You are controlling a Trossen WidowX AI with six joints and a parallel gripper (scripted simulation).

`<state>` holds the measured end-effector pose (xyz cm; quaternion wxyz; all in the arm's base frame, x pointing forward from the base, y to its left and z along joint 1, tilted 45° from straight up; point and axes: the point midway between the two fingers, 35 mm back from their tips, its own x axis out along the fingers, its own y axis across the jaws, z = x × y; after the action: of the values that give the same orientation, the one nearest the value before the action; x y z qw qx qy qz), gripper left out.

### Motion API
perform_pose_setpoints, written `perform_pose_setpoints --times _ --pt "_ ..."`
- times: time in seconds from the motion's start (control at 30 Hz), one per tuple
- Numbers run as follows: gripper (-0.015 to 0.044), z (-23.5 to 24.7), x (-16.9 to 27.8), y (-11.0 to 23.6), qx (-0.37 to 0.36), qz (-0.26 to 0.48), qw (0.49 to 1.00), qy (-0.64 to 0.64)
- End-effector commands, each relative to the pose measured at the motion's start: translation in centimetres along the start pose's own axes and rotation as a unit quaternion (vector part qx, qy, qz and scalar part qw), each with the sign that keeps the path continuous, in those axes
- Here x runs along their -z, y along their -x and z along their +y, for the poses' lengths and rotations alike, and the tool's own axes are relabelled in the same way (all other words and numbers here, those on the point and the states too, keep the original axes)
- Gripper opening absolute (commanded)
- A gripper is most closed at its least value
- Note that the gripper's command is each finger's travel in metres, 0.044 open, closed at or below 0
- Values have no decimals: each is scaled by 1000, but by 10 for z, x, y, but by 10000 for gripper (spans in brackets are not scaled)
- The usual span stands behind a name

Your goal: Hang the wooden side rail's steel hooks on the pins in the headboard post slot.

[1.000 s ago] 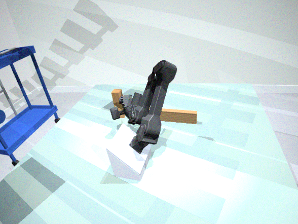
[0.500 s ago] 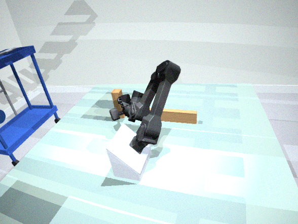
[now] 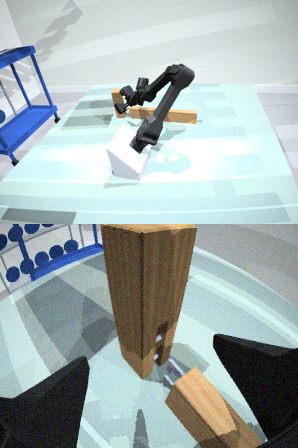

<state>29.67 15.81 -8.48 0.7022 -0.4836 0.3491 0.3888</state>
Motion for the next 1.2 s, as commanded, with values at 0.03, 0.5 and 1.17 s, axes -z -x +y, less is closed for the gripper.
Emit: perform_pose_setpoints --times 0.03,0.5,1.17 --pt "440 -27 -10 35 -78 18 996 36" --pt "440 -27 -10 36 -80 19 996 37" --pt "440 -31 -6 31 -80 124 965 -218"
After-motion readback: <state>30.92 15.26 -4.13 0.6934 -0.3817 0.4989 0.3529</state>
